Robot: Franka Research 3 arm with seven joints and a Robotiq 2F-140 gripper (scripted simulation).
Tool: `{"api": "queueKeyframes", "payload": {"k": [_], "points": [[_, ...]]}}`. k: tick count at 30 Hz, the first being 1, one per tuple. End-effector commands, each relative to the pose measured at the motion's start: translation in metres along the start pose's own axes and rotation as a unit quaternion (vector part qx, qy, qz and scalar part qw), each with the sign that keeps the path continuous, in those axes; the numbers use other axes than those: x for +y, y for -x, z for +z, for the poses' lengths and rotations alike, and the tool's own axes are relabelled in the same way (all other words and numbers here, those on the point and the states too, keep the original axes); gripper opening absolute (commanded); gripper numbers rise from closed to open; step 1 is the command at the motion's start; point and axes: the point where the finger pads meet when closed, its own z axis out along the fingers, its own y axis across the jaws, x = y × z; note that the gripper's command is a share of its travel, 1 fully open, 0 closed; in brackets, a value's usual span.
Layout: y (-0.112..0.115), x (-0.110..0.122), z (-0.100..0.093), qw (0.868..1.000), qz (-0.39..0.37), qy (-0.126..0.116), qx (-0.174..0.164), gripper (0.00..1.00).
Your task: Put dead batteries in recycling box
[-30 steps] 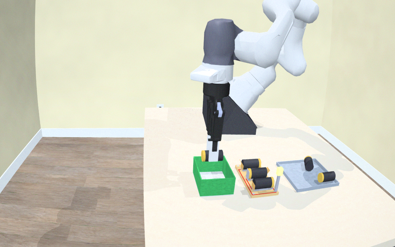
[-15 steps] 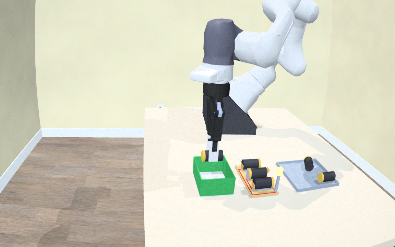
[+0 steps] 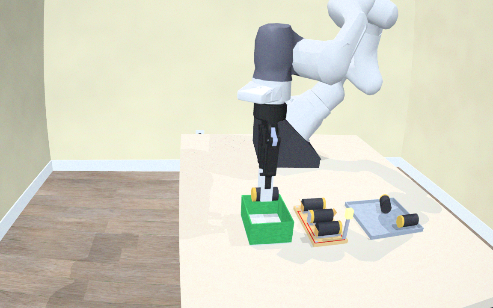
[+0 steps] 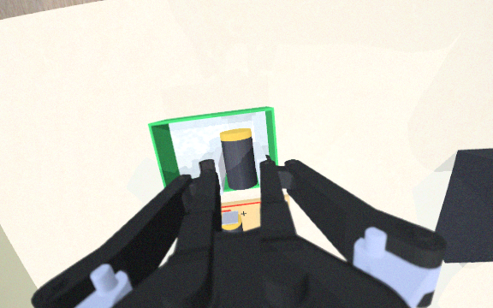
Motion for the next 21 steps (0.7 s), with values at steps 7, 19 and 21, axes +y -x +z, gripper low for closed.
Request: {"api": "queueKeyframes", "payload": {"k": [7,19,21], "points": [[-0.0002,0.0025,-0.0007,1.000,0.003,0.000,0.000,0.16],[-0.0002,0.0025,-0.0007,1.000,0.003,0.000,0.000,0.16],[-0.0002,0.0025,-0.0007,1.000,0.003,0.000,0.000,0.16]]}}
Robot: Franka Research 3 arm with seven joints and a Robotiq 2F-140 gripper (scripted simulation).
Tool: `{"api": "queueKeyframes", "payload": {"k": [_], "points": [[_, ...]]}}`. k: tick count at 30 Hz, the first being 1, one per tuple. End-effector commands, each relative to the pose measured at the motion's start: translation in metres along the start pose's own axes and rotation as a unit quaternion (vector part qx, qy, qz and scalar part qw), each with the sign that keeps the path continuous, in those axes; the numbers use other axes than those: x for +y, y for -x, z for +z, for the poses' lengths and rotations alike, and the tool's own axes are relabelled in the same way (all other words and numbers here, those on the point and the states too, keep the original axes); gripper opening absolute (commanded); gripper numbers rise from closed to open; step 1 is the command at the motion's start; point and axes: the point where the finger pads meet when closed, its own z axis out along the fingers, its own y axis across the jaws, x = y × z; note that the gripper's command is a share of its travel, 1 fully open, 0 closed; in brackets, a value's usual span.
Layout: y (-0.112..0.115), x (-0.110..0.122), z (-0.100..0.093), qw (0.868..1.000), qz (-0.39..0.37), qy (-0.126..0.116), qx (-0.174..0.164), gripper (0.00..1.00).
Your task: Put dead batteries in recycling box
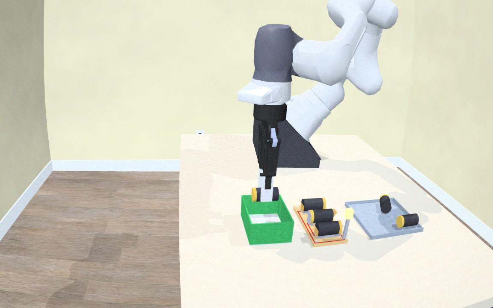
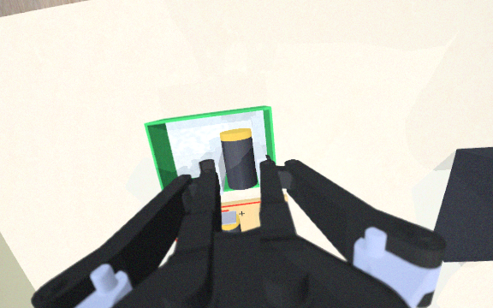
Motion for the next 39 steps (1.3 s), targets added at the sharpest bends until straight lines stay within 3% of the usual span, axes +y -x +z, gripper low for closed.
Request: {"api": "queueKeyframes", "payload": {"k": [1,39], "points": [[-0.0014,-0.0004,-0.0027,1.000,0.002,-0.002,0.002,0.16],[-0.0019,-0.0008,-0.0027,1.000,0.002,-0.002,0.002,0.16]]}}
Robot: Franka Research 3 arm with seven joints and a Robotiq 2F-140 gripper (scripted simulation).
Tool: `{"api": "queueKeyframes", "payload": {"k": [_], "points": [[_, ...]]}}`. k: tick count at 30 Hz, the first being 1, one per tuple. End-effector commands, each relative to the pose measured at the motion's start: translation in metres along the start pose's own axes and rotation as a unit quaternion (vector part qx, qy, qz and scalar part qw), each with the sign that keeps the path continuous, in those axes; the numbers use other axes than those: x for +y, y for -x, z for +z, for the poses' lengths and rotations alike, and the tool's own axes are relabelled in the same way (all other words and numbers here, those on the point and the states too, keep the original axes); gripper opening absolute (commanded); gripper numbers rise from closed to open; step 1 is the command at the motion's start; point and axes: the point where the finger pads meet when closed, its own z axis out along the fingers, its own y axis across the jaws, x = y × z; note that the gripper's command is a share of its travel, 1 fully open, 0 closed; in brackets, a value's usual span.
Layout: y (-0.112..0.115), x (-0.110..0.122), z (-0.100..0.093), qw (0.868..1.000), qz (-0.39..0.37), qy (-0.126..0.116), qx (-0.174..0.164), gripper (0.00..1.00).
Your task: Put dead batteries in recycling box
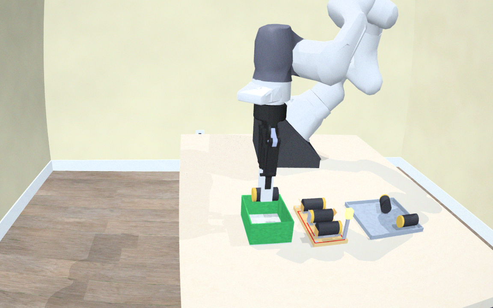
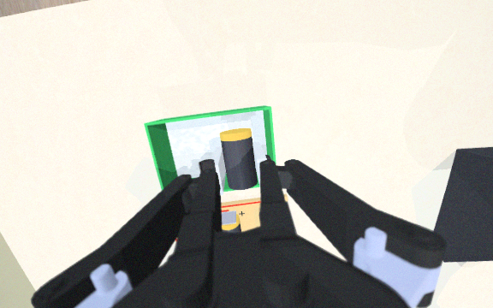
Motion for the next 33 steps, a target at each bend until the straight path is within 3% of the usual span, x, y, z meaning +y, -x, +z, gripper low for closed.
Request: {"api": "queueKeyframes", "payload": {"k": [1,33], "points": [[-0.0018,-0.0008,-0.0026,1.000,0.002,-0.002,0.002,0.16],[-0.0019,-0.0008,0.0041,1.000,0.001,-0.002,0.002,0.16]]}}
